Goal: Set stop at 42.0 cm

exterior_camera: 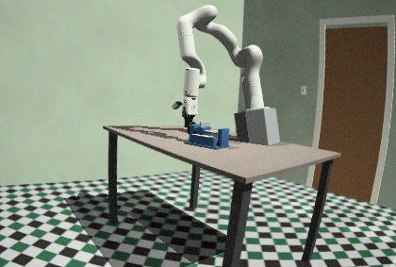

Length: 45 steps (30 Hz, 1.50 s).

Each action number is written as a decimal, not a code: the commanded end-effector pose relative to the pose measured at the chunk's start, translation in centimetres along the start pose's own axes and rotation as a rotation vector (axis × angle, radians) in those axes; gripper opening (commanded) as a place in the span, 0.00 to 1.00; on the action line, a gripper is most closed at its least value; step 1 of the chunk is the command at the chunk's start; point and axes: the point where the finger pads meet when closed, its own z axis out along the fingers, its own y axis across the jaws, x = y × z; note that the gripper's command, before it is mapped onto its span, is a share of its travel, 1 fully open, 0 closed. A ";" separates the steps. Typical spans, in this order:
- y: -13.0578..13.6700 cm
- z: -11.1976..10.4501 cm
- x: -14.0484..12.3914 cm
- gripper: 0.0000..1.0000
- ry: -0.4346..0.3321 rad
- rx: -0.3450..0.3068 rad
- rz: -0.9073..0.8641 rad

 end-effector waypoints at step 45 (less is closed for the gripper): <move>-4.1 0.3 0.0 0.06 0.000 0.001 0.000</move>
